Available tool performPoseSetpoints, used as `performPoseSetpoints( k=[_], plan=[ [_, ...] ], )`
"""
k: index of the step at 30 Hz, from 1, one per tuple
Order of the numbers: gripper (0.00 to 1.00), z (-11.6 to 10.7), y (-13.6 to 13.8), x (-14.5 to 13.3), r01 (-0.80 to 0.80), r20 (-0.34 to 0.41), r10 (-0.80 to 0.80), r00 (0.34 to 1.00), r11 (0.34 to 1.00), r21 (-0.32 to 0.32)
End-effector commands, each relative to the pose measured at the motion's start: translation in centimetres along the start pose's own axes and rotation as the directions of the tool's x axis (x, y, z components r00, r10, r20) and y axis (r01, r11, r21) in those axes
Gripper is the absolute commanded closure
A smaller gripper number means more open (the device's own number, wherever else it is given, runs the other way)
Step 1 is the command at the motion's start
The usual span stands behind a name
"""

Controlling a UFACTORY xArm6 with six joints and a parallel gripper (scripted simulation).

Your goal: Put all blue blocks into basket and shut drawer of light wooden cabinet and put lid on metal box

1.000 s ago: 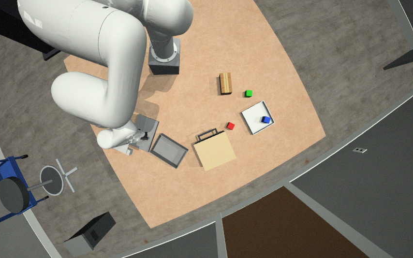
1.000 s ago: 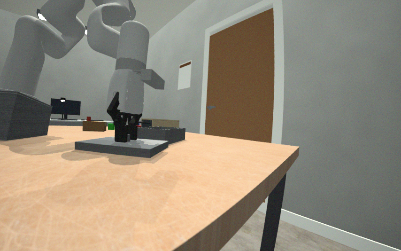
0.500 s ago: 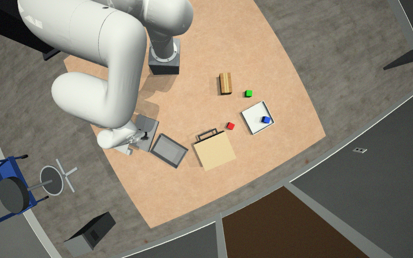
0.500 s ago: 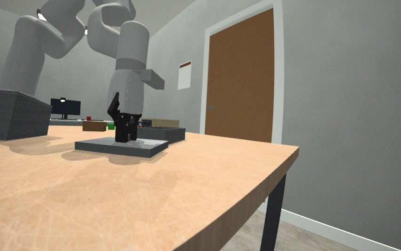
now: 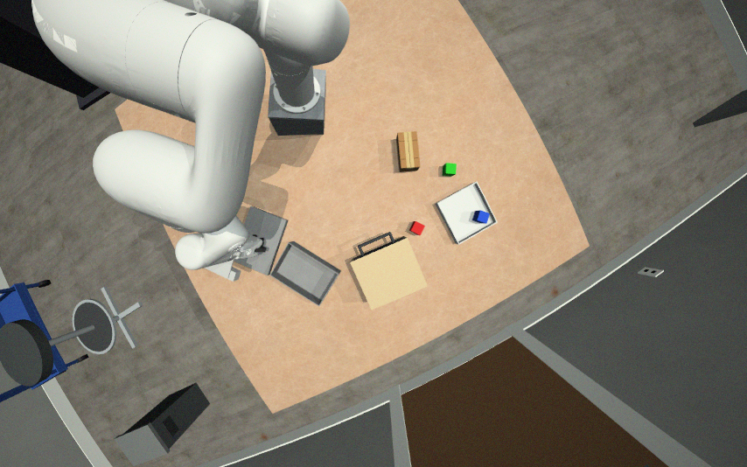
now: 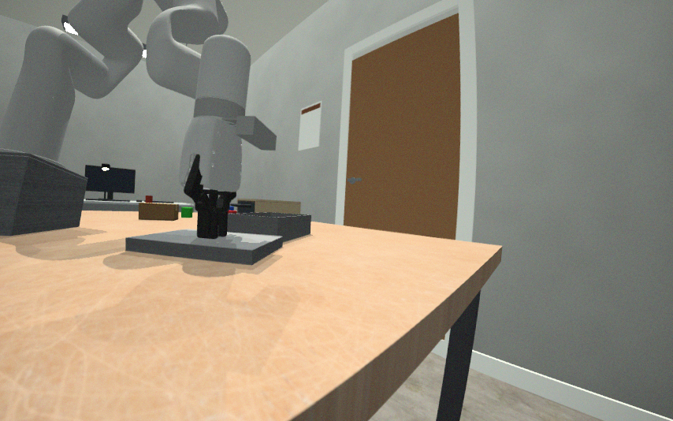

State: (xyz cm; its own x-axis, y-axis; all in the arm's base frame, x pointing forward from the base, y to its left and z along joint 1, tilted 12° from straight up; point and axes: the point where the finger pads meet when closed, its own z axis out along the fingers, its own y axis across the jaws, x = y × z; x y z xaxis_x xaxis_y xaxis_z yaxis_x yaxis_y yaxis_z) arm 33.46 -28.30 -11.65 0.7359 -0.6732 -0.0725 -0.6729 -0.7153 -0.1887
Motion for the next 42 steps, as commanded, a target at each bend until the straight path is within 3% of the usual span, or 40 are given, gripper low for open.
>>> performPoseSetpoints(
  k=[1,27,42],
  plan=[
    [1.0,-0.1,0.0,0.1,0.0,-0.004,0.0,1.0,1.0,0.0],
    [1.0,-0.3,0.0,0.1,0.0,-0.004,0.0,1.0,1.0,0.0],
    [1.0,-3.0,0.0,0.1,0.0,-0.004,0.0,1.0,1.0,0.0]
  ],
)
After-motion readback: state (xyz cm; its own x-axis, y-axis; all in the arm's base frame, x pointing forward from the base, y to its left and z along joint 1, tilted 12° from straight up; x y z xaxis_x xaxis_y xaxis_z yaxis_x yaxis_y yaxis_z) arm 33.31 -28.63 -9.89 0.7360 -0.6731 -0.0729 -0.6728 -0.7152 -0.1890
